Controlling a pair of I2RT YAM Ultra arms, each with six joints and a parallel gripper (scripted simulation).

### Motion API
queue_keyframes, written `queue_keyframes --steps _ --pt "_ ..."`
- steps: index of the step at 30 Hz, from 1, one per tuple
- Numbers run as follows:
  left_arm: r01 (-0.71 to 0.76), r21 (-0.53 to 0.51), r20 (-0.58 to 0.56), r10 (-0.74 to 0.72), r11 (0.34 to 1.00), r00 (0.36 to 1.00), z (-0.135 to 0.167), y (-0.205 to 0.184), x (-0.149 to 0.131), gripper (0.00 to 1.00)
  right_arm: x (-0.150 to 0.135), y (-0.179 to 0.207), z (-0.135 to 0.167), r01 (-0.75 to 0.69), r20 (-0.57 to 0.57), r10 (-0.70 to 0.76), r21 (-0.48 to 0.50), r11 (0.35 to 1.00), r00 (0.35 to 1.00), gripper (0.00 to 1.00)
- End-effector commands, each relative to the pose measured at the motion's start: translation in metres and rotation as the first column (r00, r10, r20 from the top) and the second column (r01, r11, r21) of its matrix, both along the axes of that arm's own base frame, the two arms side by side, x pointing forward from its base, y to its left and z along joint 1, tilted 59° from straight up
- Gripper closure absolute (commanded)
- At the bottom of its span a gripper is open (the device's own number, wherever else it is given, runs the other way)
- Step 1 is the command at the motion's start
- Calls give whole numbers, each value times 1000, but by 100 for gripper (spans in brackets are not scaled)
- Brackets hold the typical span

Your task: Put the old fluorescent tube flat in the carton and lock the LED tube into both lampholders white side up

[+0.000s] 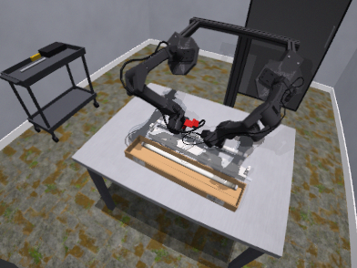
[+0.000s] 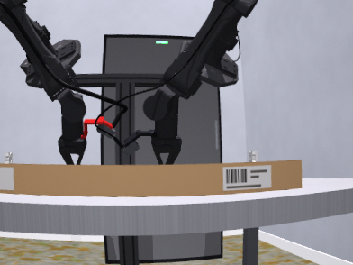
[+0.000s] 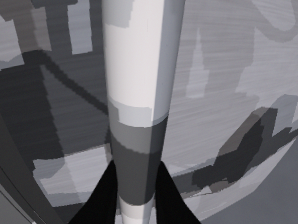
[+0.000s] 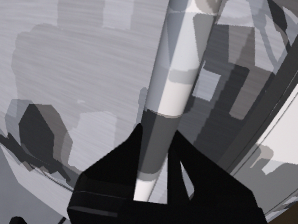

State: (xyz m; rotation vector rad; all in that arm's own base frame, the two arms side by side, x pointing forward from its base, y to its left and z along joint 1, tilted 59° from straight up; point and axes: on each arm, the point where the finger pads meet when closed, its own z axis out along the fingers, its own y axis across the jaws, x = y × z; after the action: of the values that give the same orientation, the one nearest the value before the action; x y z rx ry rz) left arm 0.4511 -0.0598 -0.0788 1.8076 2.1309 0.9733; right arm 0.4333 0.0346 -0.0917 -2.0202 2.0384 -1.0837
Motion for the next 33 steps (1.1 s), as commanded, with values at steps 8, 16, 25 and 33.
queue_keyframes --steps 8,16,25,33 --pt "51 -6 16 -51 999 999 7 -15 -6 89 -6 12 5 -48 10 48 0 999 999 89" --pt "52 20 82 -54 998 995 9 -12 -2 89 -1 11 7 -62 76 63 -15 998 995 89" --pt "70 32 69 -72 997 995 -6 -11 -12 89 -19 7 -20 -85 29 86 -30 996 996 89" --pt "77 63 141 -86 995 986 -8 -8 -9 89 -9 8 -10 -106 131 111 -43 993 985 89"
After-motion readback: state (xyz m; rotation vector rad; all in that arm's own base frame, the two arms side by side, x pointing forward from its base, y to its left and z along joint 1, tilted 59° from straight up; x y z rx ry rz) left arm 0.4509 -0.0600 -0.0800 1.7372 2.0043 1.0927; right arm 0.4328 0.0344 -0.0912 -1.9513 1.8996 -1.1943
